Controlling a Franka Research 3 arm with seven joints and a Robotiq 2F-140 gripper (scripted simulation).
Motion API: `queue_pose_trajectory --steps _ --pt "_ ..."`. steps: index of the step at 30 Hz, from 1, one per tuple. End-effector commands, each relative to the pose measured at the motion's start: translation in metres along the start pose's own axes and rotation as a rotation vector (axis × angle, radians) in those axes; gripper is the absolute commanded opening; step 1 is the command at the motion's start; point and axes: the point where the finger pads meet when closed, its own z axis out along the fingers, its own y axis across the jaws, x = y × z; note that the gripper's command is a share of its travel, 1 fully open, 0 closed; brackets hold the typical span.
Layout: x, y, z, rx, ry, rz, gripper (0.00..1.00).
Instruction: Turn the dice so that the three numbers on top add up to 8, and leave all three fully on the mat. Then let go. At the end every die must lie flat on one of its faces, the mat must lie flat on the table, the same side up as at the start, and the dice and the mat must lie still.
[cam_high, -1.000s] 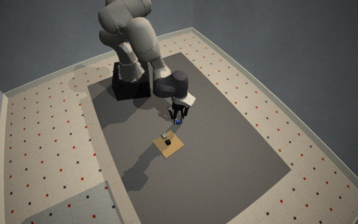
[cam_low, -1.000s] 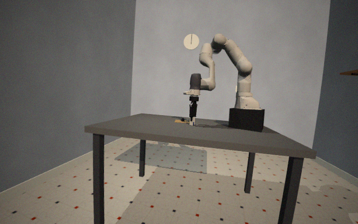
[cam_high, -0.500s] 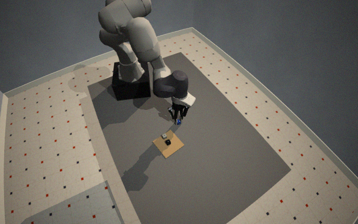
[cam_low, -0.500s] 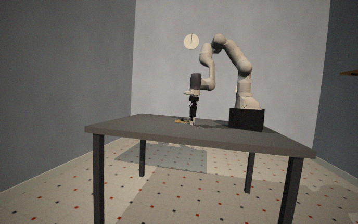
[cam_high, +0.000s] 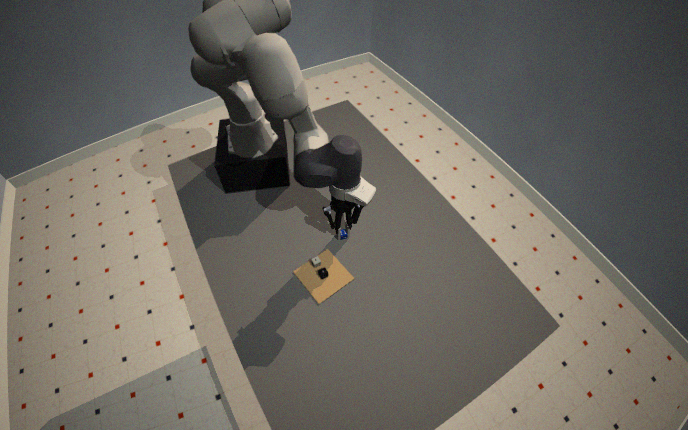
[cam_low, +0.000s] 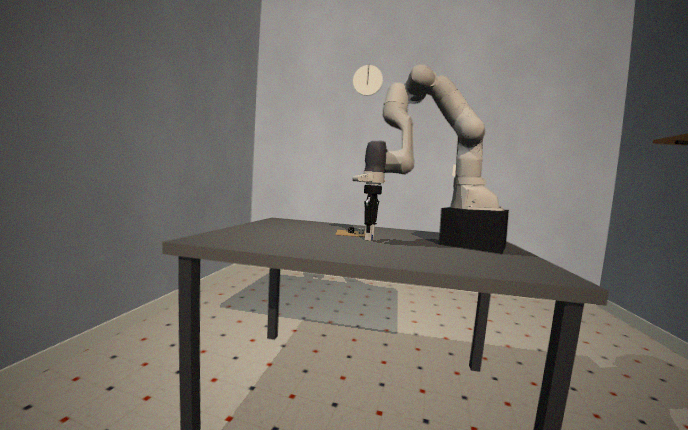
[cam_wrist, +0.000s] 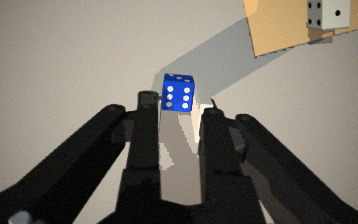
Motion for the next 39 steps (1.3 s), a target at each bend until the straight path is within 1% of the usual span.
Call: queue_pose_trajectory --steps 1,6,9,12,15,17,22,26,29,39 --pt "0.001 -0.001 0.0 0.002 0.002 0.001 0.13" --pt "0.001 -0.001 -0.001 0.002 0.002 0.001 0.13" --pt "0.001 -0.001 -0.006 0.002 0.002 0.001 0.13" --pt "0.001 -0.001 -0.021 0.002 0.002 0.001 0.13" --pt "0.001 -0.001 -0.042 0.002 0.002 0.001 0.13" --pt "0.001 -0.001 -0.042 0.002 0.002 0.001 0.13" --pt "0.001 -0.001 -0.079 0.002 0.002 0.001 0.13" --pt "0.001 -0.001 -0.096 0.002 0.002 0.001 0.13" --pt "0.001 -0.001 -0.1 0.002 0.002 0.001 0.13" --pt "0.002 0.0 -0.1 0.002 0.002 0.0 0.13"
